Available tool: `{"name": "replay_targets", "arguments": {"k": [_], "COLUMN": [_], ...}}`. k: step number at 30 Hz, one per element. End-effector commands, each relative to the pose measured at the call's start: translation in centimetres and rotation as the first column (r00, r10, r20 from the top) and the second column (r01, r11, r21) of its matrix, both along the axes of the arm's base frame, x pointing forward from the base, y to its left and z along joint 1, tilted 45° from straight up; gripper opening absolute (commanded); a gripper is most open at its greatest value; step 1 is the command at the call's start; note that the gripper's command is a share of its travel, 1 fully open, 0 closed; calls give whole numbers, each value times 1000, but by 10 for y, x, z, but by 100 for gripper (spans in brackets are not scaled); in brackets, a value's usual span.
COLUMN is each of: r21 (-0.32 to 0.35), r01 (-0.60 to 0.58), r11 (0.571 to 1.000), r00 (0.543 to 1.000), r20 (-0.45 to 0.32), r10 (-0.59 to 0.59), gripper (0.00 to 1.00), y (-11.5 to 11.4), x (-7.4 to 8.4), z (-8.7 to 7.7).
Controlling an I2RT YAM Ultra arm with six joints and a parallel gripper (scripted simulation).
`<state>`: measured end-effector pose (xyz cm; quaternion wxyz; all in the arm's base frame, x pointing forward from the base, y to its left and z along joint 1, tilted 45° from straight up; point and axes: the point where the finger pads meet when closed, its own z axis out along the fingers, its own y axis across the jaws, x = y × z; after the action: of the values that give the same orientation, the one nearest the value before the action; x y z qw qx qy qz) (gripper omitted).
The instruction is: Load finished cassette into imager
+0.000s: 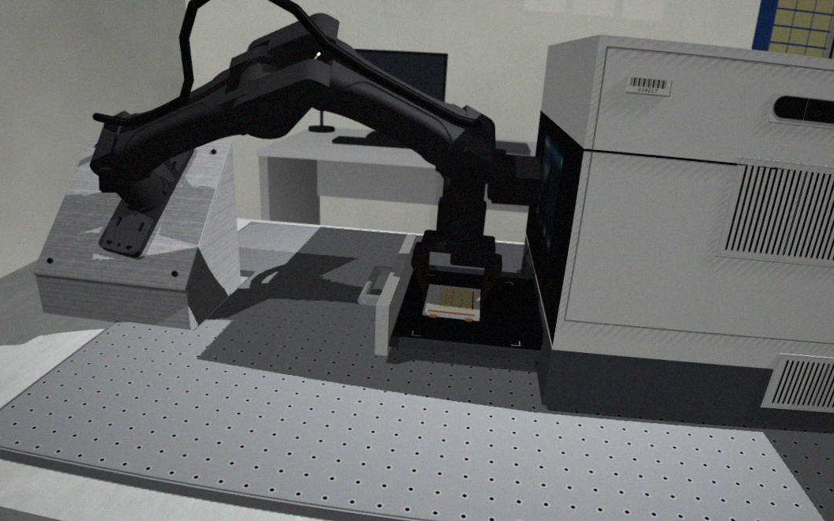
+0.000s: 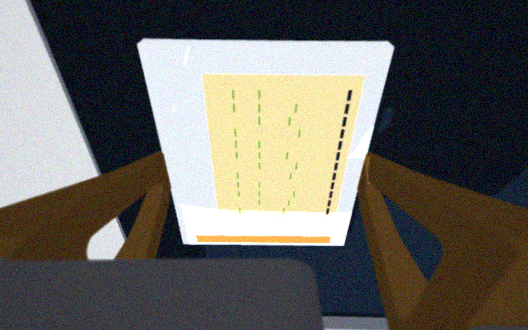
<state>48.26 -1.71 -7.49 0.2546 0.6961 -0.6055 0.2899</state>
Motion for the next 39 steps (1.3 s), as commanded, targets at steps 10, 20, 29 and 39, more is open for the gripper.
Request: {"name": "replay_targets", "arguments": {"k": [10,20,29,39], "r21": [14,14,14,14], "r01": [-21,-21,-21,-21], "r11": [1000,1000,1000,1000], "r00": [999,999,999,999], "r20": [28,28,28,28], "r10": [20,20,20,20], "gripper": [91,91,91,91], "y": [15,15,15,15], "x": [7,7,7,7], "z": [12,12,12,12]}}
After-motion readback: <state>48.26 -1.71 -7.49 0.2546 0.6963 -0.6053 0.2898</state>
